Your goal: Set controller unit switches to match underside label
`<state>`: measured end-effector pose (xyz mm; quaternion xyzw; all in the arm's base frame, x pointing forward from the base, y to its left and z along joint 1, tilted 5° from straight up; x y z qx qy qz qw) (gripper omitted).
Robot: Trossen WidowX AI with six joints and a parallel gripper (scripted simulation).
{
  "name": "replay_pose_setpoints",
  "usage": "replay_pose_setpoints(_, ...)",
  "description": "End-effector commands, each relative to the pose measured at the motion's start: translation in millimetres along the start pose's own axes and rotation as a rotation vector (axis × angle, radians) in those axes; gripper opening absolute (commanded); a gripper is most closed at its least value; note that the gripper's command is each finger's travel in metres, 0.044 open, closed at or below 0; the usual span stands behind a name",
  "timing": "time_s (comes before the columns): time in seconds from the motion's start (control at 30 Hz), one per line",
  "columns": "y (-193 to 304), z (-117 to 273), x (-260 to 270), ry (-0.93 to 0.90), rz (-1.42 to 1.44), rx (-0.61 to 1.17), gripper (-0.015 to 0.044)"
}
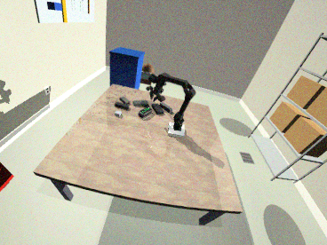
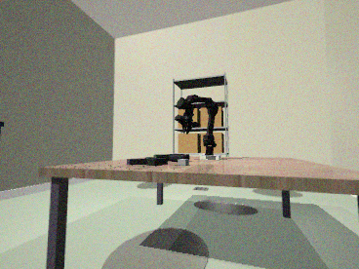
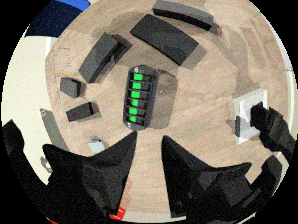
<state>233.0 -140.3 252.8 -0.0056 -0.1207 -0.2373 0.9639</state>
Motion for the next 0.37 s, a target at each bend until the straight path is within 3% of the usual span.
replay_pose_setpoints(0.0,0.2,2.6,0.1,0.003,0.005,0.005,0.0020)
replay_pose_setpoints(0.03,0.2,2.6,0.1,0.003,0.005,0.005,0.0000)
replay_pose_setpoints(0.33,0.2,2.6,0.1,0.003,0.005,0.005,0.0000)
Point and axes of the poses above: the point midway between the two fingers, 35 mm back from their tips, its own z axis back along the fingers, its own x axis across the jaws, y = z × x, the point moved 7 cm from there along z, back along the fingers, and after that the axes turned 9 degrees about z, right-handed, at the moved point
